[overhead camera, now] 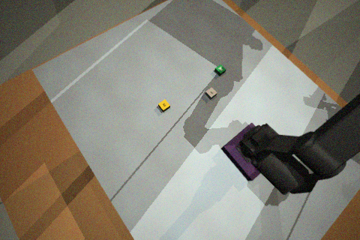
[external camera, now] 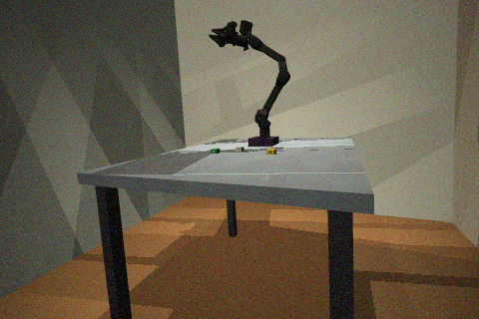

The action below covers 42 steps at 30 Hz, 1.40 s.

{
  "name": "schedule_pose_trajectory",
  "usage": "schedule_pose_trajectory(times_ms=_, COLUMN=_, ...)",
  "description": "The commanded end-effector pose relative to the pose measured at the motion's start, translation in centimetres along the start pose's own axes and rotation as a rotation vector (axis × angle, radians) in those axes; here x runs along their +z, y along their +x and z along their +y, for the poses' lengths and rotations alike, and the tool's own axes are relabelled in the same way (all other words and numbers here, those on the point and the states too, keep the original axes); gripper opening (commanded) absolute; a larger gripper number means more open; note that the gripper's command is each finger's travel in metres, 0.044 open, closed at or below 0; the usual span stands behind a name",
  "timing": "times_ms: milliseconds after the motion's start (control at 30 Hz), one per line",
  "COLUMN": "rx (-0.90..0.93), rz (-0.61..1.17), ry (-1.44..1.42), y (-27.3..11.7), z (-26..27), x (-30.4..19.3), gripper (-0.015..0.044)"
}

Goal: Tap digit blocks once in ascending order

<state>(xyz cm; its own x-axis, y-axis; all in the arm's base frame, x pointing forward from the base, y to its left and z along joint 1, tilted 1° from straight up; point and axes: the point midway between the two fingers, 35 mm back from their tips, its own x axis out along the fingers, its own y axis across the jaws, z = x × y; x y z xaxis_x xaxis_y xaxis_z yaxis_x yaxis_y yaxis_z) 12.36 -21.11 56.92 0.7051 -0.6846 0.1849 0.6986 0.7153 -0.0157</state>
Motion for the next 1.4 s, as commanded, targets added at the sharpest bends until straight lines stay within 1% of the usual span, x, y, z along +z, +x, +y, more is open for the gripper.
schedule_pose_trajectory(times_ms=0, rx=0.031, rz=0.186, ry=0.066, y=4.1, z=-0.6, x=-6.2, gripper=0.0400)
schedule_pose_trajectory(times_ms=267, rx=0.125, rz=0.511, ry=0.087, y=8.6, z=2.1, x=-16.6, gripper=0.0400)
schedule_pose_trajectory(times_ms=400, rx=0.190, rz=0.683, ry=0.059, y=9.6, z=4.6, x=-21.9, gripper=0.0400)
schedule_pose_trajectory(times_ms=533, rx=0.267, rz=0.860, ry=0.005, y=9.7, z=7.5, x=-27.1, gripper=0.0400)
schedule_pose_trajectory(times_ms=667, rx=0.357, rz=1.039, ry=-0.078, y=8.7, z=10.7, x=-32.1, gripper=0.0400)
schedule_pose_trajectory(times_ms=800, rx=0.463, rz=1.222, ry=-0.192, y=6.7, z=13.9, x=-36.7, gripper=0.0400)
schedule_pose_trajectory(times_ms=933, rx=0.585, rz=1.405, ry=-0.344, y=3.7, z=16.9, x=-40.9, gripper=0.0400)
schedule_pose_trajectory(times_ms=1067, rx=0.730, rz=1.591, ry=-0.546, y=-0.4, z=19.5, x=-44.5, gripper=0.0400)
schedule_pose_trajectory(times_ms=1133, rx=0.755, rz=1.620, ry=-0.583, y=-1.1, z=19.8, x=-45.0, gripper=0.0400)
schedule_pose_trajectory(times_ms=1367, rx=0.755, rz=1.620, ry=-0.583, y=-1.1, z=19.8, x=-45.0, gripper=0.0400)
